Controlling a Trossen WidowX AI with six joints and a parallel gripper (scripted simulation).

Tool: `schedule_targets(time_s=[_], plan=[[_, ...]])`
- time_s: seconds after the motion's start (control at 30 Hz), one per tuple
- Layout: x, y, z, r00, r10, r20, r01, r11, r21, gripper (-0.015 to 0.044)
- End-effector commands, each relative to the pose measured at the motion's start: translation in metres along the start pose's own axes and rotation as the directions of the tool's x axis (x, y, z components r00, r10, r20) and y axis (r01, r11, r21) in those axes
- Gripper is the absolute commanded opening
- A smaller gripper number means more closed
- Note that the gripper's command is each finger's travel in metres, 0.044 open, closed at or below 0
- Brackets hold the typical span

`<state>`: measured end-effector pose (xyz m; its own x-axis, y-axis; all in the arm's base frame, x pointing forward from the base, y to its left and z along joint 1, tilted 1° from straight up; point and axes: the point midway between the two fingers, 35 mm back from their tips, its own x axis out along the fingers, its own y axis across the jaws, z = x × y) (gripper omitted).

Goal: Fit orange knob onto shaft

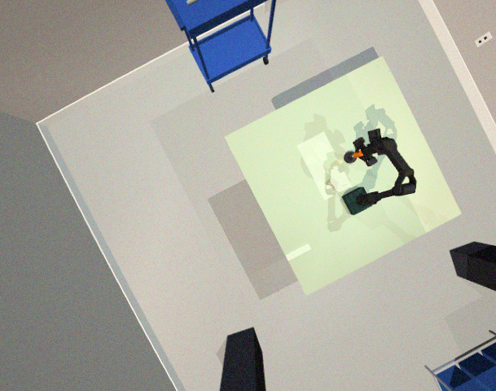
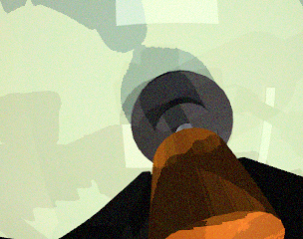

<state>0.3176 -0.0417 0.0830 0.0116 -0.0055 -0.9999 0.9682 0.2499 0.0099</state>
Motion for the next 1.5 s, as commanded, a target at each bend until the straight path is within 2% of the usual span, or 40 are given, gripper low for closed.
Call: schedule_targets(time_s=[0.0,0.2,1.47], plan=[[0.008,-0.002,0.001,1.000,-0.006,0.002,0.006,1.000,-0.002,0.0000],[0.024,-0.002,0.002,1.000,-0.006,0.002,0.006,1.000,0.000,0.0000],[0.024,-0.005,0.001,1.000,-0.006,0.002,0.006,1.000,0.003,0.0000]])
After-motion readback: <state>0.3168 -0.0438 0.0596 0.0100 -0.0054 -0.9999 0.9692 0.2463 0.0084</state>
